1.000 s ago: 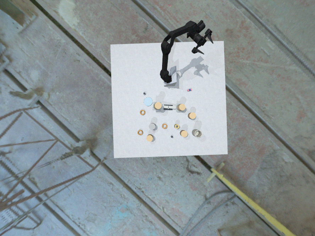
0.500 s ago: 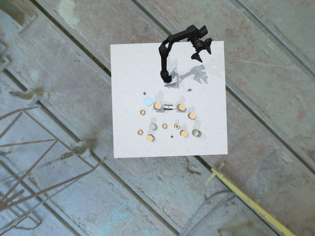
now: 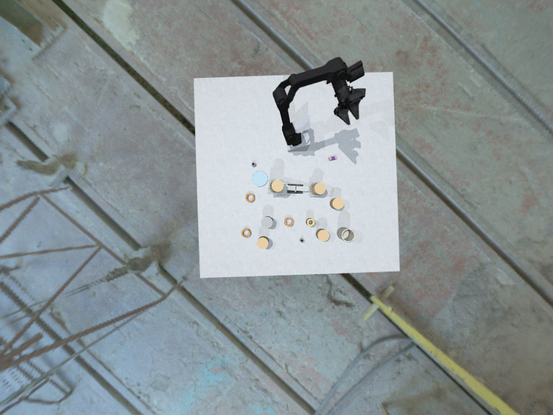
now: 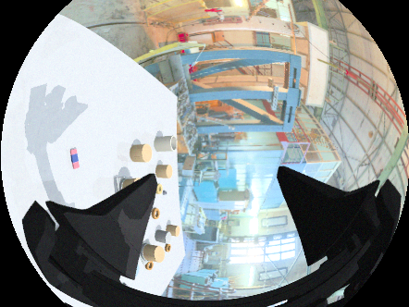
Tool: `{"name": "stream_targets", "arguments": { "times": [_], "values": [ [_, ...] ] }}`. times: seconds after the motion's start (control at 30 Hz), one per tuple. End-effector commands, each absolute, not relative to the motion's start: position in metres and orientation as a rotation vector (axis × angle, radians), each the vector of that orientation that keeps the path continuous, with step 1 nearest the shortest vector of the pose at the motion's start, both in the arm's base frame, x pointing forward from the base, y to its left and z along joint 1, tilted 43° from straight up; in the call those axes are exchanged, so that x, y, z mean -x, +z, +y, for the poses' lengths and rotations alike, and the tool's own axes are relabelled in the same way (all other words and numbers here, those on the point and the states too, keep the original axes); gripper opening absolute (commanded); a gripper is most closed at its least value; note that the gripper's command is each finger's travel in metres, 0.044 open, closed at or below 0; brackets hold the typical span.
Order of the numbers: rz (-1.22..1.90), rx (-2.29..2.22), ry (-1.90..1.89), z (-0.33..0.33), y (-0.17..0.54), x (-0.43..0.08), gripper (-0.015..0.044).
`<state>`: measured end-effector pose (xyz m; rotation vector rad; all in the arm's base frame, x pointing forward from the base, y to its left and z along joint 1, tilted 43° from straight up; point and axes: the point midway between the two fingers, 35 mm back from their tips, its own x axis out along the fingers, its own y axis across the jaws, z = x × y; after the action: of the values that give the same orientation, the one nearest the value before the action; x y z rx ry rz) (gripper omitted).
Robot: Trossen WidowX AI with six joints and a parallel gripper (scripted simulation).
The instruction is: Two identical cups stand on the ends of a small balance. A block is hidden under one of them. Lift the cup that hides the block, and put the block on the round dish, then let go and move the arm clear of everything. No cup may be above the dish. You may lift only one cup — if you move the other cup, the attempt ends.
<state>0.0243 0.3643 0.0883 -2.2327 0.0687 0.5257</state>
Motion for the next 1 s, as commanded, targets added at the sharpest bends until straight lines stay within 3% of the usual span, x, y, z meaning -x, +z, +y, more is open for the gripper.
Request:
{"name": "stream_targets", "arguments": {
  "times": [0.0, 0.97],
  "values": [
    [0.153, 2.142, 0.492, 0.353, 0.093, -0.042, 0.044],
    [0.616, 1.326, 0.058, 0.233, 0.129, -0.152, 0.044]
  ]
}}
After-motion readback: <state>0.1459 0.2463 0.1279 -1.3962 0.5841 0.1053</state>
